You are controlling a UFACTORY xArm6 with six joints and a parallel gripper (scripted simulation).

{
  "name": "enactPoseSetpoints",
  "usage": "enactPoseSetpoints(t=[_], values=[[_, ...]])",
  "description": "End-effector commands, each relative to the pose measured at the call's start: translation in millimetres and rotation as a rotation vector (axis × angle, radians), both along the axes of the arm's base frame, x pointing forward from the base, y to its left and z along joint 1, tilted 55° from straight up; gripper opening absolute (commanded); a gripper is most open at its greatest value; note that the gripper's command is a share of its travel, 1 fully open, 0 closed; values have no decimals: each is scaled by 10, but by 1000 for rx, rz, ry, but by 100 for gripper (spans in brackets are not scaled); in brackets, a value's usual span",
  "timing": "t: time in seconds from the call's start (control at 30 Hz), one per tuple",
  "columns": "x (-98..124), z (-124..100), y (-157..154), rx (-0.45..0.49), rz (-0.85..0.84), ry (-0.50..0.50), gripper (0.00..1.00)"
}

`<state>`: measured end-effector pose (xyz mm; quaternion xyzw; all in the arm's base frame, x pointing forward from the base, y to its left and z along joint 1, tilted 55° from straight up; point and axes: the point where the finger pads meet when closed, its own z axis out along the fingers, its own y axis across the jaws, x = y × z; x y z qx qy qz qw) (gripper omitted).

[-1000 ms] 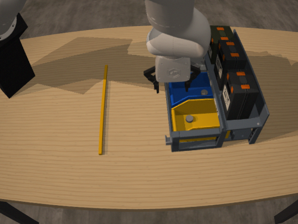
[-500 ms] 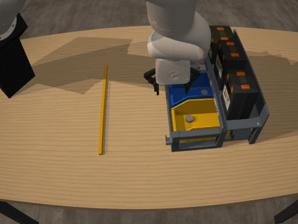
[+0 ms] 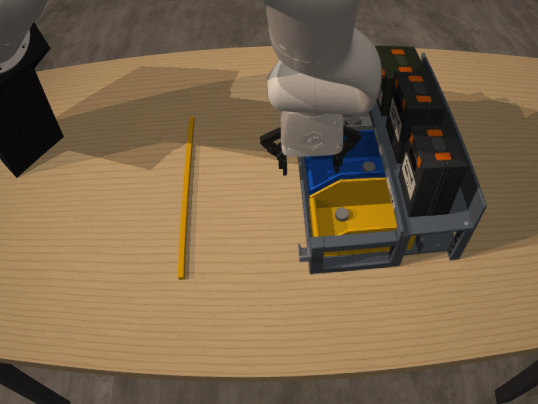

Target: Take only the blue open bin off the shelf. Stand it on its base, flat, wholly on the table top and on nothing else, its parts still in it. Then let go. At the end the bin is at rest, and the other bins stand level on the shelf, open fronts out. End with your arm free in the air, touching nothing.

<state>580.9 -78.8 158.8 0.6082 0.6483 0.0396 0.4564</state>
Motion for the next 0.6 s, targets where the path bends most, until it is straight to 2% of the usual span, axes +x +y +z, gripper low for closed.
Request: enactPoseSetpoints(t=[0.0, 0.57], values=[[3, 8, 7, 0, 1, -1, 100], [39, -26, -22, 0, 1, -1, 100]])
